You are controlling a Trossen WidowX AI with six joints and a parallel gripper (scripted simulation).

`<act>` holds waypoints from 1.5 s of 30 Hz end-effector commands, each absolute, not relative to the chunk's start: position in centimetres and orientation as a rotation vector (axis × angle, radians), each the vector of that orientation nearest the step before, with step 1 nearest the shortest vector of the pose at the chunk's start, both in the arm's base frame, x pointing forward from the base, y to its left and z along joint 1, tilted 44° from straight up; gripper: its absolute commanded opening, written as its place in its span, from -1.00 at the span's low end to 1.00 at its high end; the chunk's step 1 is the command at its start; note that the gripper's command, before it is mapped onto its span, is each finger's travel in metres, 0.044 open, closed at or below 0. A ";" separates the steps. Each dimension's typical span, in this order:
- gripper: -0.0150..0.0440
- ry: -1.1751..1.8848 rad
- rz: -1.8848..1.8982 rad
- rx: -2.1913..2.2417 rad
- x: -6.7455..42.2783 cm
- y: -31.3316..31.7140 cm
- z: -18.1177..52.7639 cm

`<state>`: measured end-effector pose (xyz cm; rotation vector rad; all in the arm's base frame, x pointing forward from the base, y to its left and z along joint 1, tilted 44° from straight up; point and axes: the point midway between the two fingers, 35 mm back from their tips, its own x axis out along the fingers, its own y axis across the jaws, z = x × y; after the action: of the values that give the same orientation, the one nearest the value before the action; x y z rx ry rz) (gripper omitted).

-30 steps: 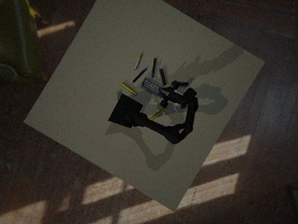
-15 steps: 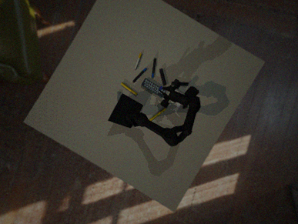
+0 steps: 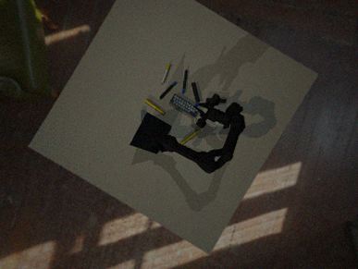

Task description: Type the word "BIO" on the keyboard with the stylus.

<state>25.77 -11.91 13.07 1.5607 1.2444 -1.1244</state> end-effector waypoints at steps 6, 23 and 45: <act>-0.49 1.249 -1.125 1.566 25.7 -13.2 11.9; -0.22 1.249 -1.126 1.565 25.8 -13.8 11.3; -0.22 1.248 -1.126 1.565 25.7 -14.5 10.5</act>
<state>25.69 -14.40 10.68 1.5694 1.2471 -1.1282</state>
